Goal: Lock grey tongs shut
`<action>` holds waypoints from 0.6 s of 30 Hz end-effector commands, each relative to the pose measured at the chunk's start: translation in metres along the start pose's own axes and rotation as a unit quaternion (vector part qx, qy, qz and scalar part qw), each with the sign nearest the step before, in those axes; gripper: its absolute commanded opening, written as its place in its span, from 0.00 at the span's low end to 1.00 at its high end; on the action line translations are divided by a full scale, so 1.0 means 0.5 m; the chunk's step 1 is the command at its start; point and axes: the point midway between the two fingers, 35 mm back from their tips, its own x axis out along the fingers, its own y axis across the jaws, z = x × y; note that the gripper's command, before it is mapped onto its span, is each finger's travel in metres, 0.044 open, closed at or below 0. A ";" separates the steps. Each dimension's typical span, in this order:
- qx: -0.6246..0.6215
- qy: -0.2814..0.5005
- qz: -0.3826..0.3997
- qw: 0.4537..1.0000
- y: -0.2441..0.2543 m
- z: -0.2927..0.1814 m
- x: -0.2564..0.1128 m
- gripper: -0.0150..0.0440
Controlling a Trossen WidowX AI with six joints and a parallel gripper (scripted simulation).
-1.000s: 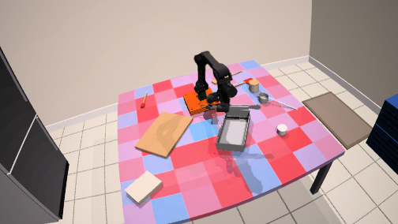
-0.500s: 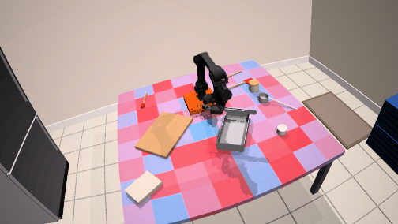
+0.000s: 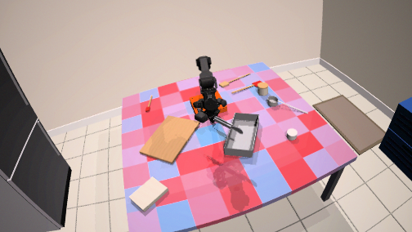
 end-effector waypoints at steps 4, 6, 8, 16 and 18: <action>0.114 0.001 0.001 0.993 0.064 0.057 -0.004 0.00; 0.144 0.001 0.001 0.990 0.080 0.074 -0.004 0.00; 0.174 0.000 0.002 0.985 0.096 0.091 -0.005 0.00; 0.225 0.000 0.003 0.974 0.121 0.122 -0.006 0.00; 0.227 0.000 0.003 0.974 0.122 0.124 -0.006 0.00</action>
